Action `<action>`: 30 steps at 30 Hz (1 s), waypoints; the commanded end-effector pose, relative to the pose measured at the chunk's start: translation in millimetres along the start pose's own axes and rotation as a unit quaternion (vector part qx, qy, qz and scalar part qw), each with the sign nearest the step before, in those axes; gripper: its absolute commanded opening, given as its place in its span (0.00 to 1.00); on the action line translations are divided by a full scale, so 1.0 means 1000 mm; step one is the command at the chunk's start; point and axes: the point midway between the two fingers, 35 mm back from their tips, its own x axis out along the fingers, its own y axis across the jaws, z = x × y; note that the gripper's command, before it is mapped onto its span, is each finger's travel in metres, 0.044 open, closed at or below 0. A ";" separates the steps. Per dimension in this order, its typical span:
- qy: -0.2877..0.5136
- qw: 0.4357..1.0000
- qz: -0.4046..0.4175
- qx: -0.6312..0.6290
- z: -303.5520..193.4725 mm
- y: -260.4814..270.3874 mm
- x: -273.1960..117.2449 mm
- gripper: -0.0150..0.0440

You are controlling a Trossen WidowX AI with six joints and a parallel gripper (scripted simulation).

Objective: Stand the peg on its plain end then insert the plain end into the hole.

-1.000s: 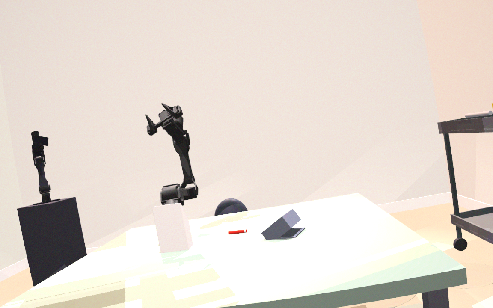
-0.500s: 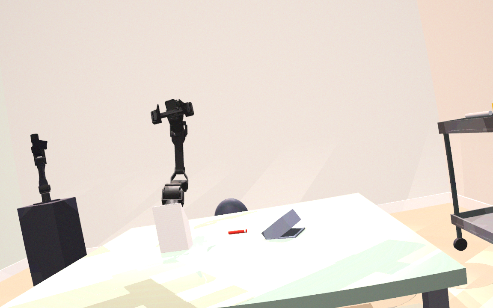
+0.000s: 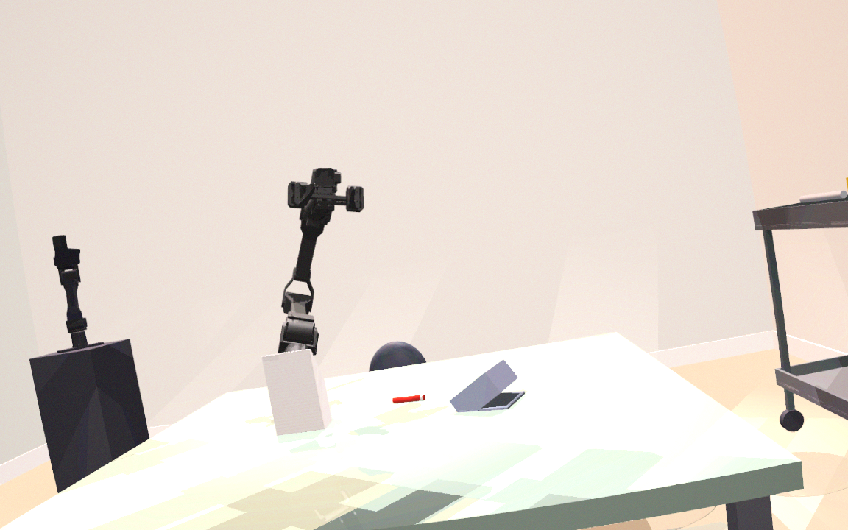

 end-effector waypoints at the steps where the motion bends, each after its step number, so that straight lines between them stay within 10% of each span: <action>1: 0.046 0.998 0.046 -0.022 -0.019 0.023 0.018 1.00; 30: 0.365 0.860 0.321 -0.156 -0.204 0.178 0.045 1.00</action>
